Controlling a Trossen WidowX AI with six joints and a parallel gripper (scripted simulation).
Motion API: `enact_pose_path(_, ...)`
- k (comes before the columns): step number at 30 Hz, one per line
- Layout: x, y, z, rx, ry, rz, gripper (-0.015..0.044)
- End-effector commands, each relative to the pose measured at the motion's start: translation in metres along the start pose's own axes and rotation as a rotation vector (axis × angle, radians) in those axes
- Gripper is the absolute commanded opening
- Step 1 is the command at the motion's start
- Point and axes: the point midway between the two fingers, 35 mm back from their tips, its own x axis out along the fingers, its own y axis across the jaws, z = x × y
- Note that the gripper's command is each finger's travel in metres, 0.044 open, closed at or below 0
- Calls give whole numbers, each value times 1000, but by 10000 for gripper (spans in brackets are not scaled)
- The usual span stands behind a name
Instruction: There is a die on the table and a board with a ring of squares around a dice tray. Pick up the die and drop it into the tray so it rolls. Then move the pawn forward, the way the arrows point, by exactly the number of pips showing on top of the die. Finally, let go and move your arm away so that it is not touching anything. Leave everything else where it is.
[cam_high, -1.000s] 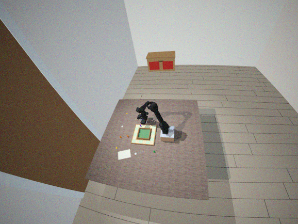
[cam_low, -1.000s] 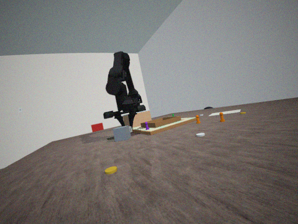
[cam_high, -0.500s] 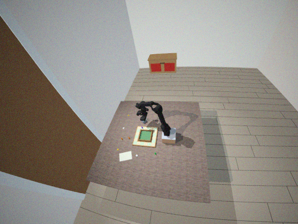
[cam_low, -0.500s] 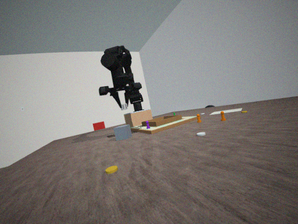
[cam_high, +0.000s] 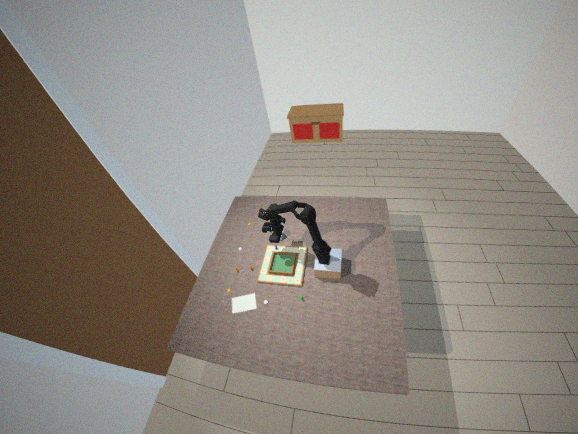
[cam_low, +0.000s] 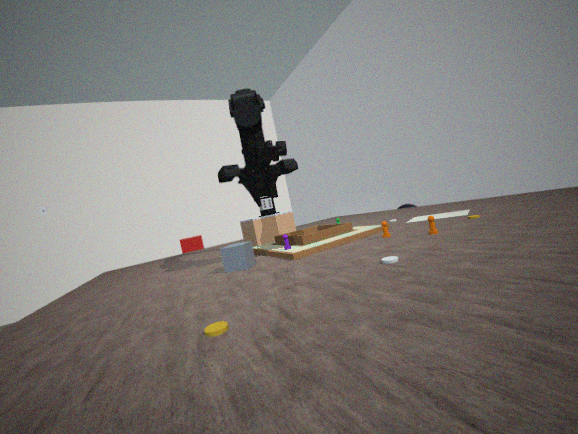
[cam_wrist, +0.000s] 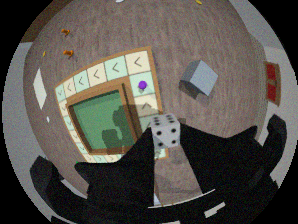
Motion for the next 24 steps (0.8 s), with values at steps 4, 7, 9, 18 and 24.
enact_pose_path(4, 10, 44, -5, -24, 5, 8, 0)
enact_pose_path(7, 13, 61, -8, -29, 5, 9, 0)
enact_pose_path(9, 16, 72, -11, -31, 4, 10, 0)
enact_pose_path(18, 27, 118, -27, -37, 3, 15, 0)
enact_pose_path(24, 30, 129, -33, -38, 3, 16, 0)
